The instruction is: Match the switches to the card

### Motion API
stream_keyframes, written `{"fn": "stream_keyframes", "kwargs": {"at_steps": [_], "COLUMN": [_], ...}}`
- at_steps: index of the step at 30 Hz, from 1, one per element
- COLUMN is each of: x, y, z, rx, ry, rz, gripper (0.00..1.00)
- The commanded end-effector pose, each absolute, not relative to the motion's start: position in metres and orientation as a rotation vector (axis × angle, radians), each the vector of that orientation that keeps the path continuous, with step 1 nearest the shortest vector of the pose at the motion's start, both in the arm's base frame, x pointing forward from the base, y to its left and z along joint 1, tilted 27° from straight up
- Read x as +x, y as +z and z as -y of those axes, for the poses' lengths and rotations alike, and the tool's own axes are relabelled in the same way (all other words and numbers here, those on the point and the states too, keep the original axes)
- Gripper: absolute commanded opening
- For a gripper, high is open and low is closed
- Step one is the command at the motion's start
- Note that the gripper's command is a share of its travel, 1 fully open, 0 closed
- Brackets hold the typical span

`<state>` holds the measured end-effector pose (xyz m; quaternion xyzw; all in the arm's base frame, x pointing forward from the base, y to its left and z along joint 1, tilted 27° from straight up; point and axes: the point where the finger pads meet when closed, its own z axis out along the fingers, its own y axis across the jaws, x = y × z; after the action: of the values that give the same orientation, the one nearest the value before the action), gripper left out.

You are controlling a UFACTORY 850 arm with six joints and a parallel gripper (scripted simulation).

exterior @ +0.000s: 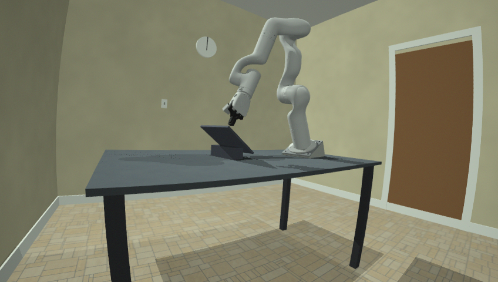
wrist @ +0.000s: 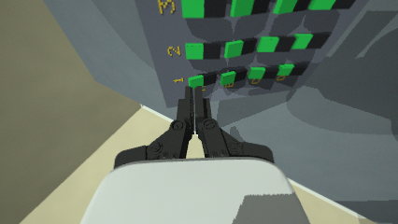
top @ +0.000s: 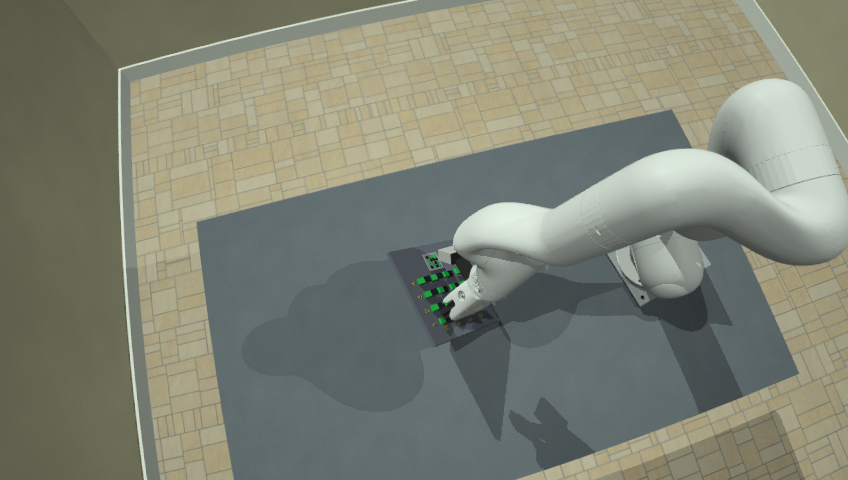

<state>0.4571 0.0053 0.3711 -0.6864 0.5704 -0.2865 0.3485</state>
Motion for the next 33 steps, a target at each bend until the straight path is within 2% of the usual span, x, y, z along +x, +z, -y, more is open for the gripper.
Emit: {"fn": "stream_keyframes", "kwargs": {"at_steps": [1,33], "x": [0.464,0.478], "y": [0.367,0.357], "z": [-0.006,-0.009], "rx": [-1.778,-1.778], "ry": [-0.745,-0.745], "rz": [-1.478,-1.478], "gripper": [0.0,0.0]}}
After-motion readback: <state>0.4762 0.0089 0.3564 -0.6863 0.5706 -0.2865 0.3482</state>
